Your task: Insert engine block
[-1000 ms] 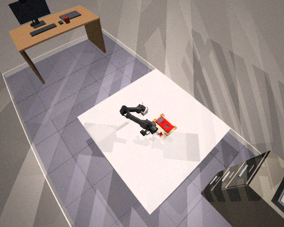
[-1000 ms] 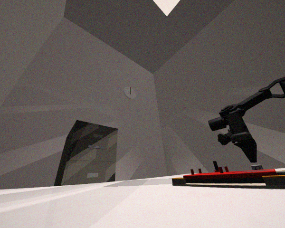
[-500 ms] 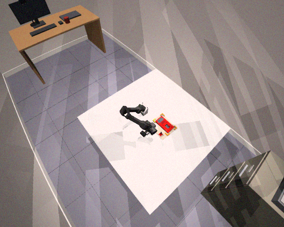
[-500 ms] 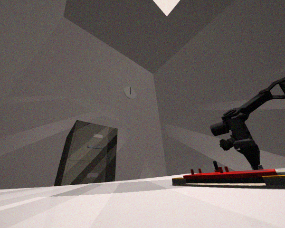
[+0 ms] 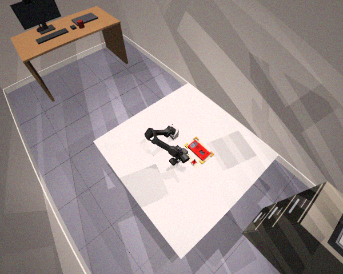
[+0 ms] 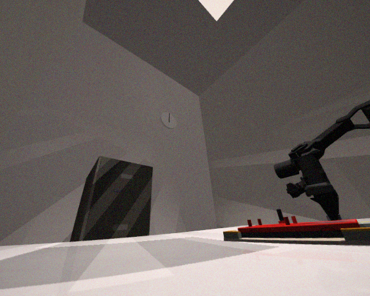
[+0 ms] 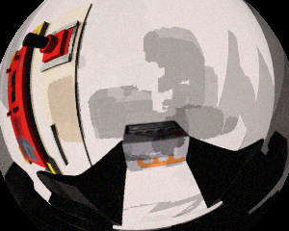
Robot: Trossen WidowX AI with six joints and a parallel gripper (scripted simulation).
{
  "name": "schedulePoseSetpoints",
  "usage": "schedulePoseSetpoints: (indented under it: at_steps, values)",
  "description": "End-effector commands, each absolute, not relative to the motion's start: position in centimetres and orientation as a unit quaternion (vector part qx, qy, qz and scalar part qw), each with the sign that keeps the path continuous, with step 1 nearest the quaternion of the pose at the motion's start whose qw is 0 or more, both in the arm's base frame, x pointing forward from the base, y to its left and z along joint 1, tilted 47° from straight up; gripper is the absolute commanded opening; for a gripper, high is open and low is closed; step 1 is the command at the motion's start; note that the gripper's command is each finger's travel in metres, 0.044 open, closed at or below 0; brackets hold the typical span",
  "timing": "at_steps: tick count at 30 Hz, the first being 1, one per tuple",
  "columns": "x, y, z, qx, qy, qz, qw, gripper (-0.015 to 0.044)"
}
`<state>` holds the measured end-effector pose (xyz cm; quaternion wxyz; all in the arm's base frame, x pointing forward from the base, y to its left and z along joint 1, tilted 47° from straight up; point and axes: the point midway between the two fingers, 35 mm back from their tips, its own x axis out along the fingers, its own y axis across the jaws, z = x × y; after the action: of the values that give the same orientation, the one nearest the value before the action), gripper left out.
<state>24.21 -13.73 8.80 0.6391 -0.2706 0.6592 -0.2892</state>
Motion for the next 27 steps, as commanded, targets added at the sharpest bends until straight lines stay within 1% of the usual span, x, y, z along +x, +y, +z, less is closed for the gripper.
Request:
schedulePoseSetpoints:
  at_steps: [1,3,10,27]
  values:
    - [24.2,-13.8,8.7,-0.273,0.661,-0.288,0.637,0.0197]
    - [24.2,-13.8,8.7,-0.273,0.661,-0.288,0.637,0.0183]
    - [24.6,-12.7,9.5,-0.271,0.662,-0.285,0.639,0.0]
    - [25.3,-8.8,12.8,-0.267,0.663,-0.28,0.64,0.0]
